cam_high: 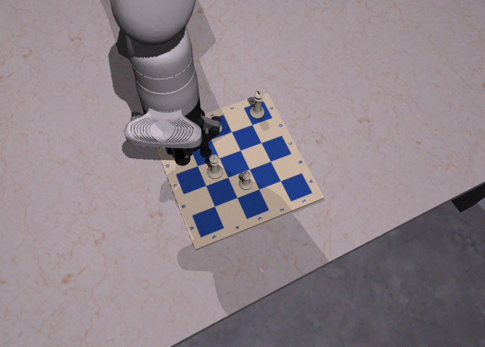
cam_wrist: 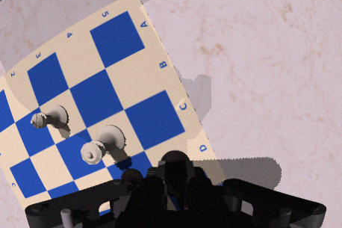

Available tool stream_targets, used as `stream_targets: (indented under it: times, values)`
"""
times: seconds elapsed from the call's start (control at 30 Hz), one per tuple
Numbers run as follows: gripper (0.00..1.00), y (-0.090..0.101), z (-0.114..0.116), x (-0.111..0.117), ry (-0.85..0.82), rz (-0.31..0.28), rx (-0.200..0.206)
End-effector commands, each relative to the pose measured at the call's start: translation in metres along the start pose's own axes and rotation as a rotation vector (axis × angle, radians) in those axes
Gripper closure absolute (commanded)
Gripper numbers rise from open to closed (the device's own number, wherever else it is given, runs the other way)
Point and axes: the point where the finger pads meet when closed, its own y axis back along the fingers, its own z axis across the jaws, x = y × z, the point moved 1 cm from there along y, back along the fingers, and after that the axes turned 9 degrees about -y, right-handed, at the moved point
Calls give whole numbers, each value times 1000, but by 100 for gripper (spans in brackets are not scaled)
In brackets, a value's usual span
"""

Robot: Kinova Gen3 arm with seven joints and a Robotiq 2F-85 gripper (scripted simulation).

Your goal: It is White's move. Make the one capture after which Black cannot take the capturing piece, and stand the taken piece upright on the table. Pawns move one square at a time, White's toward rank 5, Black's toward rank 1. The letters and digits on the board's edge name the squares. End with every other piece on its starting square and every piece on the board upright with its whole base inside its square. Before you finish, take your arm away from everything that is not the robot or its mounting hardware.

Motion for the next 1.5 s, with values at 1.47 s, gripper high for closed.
stream_targets:
  times: [1.47]
  values:
    - [100, 90, 0, 0, 0, 1, 1]
